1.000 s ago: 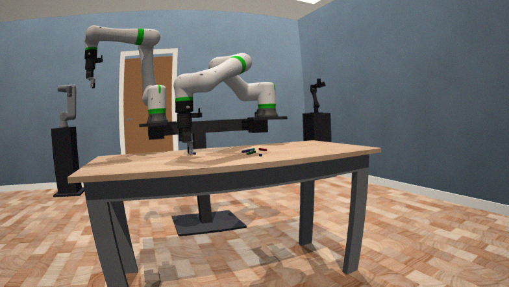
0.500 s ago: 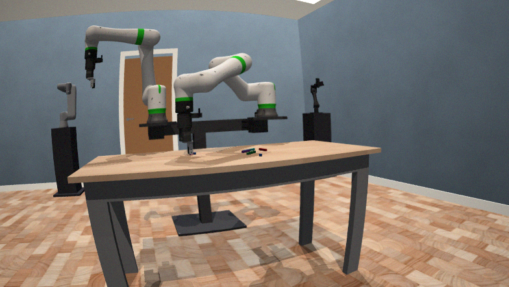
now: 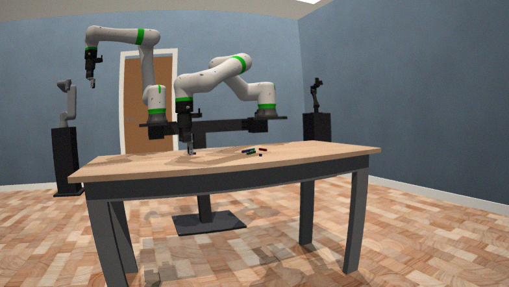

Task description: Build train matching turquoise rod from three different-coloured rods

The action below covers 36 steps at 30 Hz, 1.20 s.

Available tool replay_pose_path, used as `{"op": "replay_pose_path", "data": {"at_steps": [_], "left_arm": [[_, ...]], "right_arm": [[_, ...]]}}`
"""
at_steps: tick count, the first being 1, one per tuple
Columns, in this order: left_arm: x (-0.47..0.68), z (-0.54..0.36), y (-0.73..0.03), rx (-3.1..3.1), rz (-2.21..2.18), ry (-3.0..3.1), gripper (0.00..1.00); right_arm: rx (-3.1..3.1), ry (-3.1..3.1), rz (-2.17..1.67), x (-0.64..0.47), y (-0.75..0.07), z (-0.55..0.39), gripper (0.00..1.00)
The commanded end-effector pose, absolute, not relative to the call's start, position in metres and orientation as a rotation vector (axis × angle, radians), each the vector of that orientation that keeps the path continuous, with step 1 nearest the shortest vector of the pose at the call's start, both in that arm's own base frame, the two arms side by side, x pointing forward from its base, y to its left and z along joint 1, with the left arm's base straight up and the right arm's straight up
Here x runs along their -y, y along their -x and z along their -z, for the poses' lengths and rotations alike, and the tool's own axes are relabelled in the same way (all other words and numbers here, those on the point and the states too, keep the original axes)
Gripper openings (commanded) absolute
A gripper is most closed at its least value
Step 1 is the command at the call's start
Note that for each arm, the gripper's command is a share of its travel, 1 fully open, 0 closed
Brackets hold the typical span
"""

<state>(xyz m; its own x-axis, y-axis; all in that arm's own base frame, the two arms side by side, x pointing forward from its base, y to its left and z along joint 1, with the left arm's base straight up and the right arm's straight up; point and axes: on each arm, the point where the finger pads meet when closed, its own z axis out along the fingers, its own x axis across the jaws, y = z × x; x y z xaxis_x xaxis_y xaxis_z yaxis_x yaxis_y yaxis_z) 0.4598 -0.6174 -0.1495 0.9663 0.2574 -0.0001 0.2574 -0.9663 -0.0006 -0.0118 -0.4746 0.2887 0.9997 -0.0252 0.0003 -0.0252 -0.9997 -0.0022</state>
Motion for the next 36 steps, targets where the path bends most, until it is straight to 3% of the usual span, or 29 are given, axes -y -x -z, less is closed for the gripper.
{"op": "replay_pose_path", "data": {"at_steps": [1, 36], "left_arm": [[0.6183, 0.1477, -0.4604, 0.408, 0.001, 3.117, 0.24], [0.6154, 0.1477, -0.4597, 0.408, 0.001, 3.117, 0.24]], "right_arm": [[-0.04, 3.141, 0.0, 0.4748, 0.012, -0.2897, 1.0], [-0.04, 3.141, 0.0, 0.4748, 0.012, -0.2897, 1.0]]}}
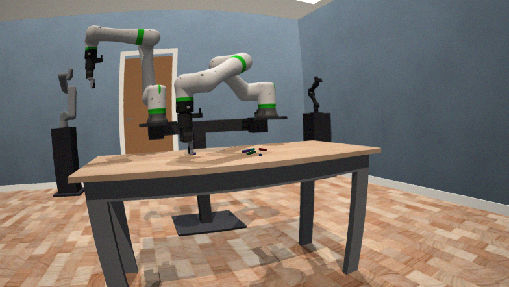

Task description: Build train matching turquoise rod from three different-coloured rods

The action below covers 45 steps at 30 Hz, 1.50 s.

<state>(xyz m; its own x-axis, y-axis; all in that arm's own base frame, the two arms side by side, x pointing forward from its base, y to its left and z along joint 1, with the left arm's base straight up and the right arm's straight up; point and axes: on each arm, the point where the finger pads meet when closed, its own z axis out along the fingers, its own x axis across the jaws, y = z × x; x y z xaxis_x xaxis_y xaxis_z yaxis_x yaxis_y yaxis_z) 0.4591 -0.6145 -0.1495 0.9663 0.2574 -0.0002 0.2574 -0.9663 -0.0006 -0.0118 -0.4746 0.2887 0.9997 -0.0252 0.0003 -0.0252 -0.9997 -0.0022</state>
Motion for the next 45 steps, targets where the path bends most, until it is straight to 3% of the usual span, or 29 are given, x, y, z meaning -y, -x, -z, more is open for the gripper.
{"op": "replay_pose_path", "data": {"at_steps": [1, 11, 15, 17, 18, 23, 24, 45], "left_arm": [[0.615, 0.148, -0.46, 0.408, 0.001, 3.117, 0.24], [0.615, 0.148, -0.46, 0.408, 0.001, 3.117, 0.24], [0.615, 0.148, -0.46, 0.408, 0.001, 3.117, 0.36], [0.615, 0.148, -0.46, 0.408, 0.001, 3.117, 0.36], [0.615, 0.148, -0.46, 0.408, 0.001, 3.117, 0.42], [0.615, 0.148, -0.46, 0.408, 0.001, 3.117, 0.48], [0.615, 0.148, -0.46, 0.408, 0.001, 3.117, 0.54], [0.615, 0.135, -0.46, 0.408, 0.001, 3.117, 0.54]], "right_arm": [[-0.04, 3.141, 0.0, 0.475, 0.012, -0.29, 1.0], [-0.04, 3.141, 0.0, 0.475, 0.012, -0.29, 1.0], [-0.04, 3.141, 0.0, 0.475, 0.012, -0.29, 1.0], [-0.04, 3.141, 0.0, 0.475, 0.012, -0.29, 1.0], [-0.04, 3.141, 0.0, 0.475, 0.012, -0.29, 1.0], [-0.04, 3.141, 0.0, 0.475, 0.012, -0.29, 1.0], [-0.04, 3.141, 0.0, 0.475, 0.012, -0.29, 1.0], [-0.04, 3.141, 0.0, 0.475, 0.012, -0.29, 1.0]]}}
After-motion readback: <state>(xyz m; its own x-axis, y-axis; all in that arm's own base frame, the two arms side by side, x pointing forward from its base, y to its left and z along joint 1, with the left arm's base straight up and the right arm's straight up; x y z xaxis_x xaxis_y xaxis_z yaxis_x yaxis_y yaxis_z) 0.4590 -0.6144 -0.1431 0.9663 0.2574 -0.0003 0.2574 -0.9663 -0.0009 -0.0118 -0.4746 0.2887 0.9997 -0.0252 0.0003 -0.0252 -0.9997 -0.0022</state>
